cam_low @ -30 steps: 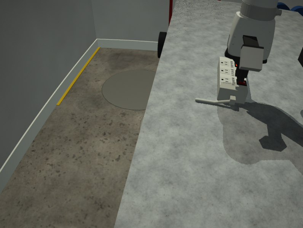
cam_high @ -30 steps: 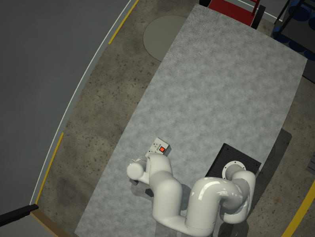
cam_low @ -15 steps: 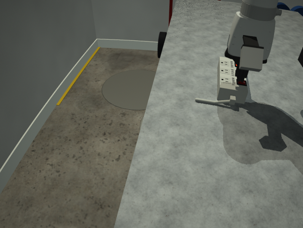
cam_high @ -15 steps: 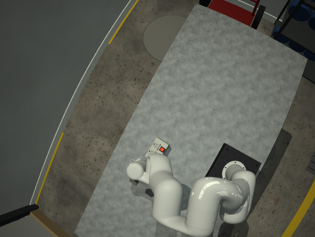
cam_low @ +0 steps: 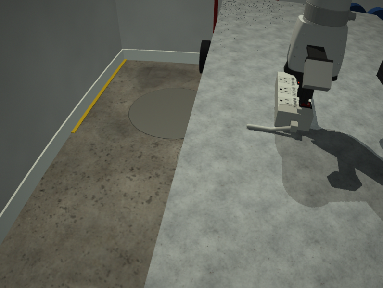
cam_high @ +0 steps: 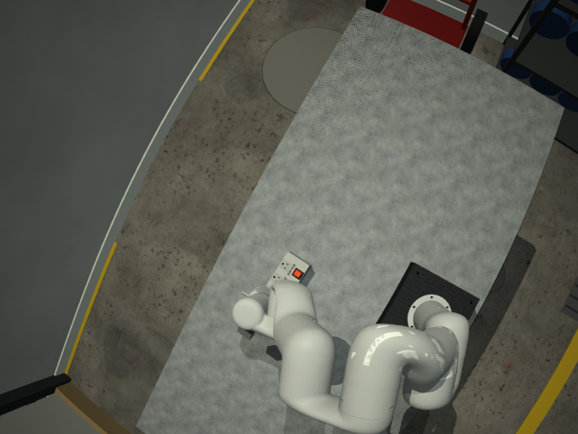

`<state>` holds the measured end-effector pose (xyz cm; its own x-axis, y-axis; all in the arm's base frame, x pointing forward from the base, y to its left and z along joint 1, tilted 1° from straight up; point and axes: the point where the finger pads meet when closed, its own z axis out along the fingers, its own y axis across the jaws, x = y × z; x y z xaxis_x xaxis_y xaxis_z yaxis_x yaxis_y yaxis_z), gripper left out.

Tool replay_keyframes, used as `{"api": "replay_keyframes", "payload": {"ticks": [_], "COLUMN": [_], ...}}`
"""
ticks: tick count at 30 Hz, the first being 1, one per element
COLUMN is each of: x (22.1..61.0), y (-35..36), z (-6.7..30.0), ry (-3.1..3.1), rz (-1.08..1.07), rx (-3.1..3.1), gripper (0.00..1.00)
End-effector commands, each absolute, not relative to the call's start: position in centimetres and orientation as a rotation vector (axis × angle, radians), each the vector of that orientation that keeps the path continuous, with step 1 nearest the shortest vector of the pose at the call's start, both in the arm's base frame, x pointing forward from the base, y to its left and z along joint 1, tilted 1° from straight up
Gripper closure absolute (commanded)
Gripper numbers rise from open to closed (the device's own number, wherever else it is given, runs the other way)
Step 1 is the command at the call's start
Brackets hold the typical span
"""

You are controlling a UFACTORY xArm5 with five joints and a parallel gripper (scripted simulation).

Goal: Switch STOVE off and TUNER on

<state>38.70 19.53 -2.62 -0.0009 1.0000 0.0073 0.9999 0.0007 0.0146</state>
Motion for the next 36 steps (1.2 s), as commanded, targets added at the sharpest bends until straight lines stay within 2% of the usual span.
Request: {"api": "replay_keyframes", "payload": {"ticks": [1, 36], "x": [38.82, 38.81], "y": [19.59, 19.60], "z": [-2.70, -3.28], "ry": [2.218, 2.218], "rz": [0.029, 0.029], "rx": [2.216, 2.216], "gripper": [1.00, 1.00]}}
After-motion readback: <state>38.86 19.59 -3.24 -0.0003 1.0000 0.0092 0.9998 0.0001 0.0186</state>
